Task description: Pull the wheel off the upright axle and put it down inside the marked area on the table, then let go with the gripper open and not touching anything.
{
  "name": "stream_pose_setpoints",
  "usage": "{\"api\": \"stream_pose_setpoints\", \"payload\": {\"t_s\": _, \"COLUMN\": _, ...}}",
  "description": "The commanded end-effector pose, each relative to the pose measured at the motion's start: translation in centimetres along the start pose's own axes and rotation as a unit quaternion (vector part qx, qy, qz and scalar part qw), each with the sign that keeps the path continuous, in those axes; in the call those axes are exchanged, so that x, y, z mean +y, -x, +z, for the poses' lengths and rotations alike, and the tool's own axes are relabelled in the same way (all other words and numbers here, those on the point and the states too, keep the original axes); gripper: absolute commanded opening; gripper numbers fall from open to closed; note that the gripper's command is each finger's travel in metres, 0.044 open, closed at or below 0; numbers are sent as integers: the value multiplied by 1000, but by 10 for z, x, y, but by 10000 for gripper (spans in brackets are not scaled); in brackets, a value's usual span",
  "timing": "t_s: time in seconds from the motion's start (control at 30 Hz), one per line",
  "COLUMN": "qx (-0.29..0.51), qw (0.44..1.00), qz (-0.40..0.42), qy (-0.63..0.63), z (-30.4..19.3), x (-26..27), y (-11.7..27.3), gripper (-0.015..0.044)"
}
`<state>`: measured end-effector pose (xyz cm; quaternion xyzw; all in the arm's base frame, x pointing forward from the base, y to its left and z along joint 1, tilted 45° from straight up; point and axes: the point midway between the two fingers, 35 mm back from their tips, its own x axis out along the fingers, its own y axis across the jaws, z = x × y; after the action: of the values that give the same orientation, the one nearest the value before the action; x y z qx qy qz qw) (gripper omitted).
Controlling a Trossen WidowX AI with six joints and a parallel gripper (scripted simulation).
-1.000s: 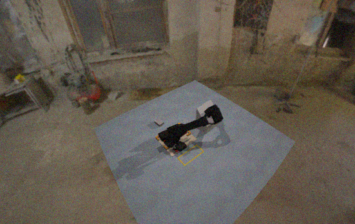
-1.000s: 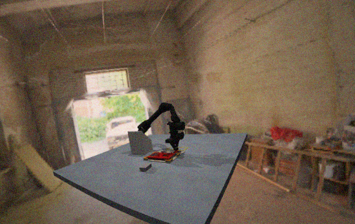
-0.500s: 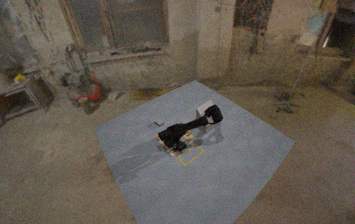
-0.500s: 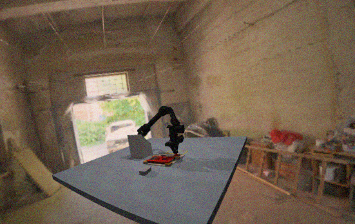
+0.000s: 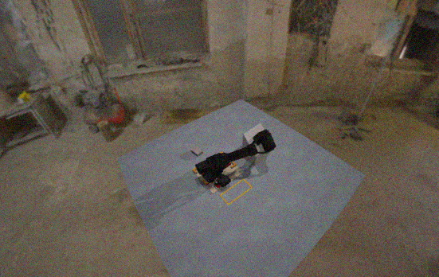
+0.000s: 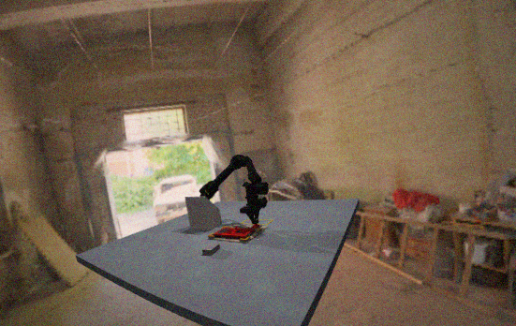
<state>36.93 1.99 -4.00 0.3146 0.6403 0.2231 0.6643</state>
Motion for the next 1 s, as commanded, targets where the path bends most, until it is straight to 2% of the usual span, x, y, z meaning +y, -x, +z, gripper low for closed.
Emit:
{"api": "stream_pose_setpoints", "payload": {"t_s": 0.0, "qx": -3, "qw": 1000, "qz": 0, "qy": -5, "z": 0, "x": -2, "y": 7, "gripper": 0}}
{"api": "stream_pose_setpoints", "payload": {"t_s": 0.97, "qx": -4, "qw": 1000, "qz": 0, "qy": -6, "z": 0, "x": -2, "y": 16, "gripper": 0}}
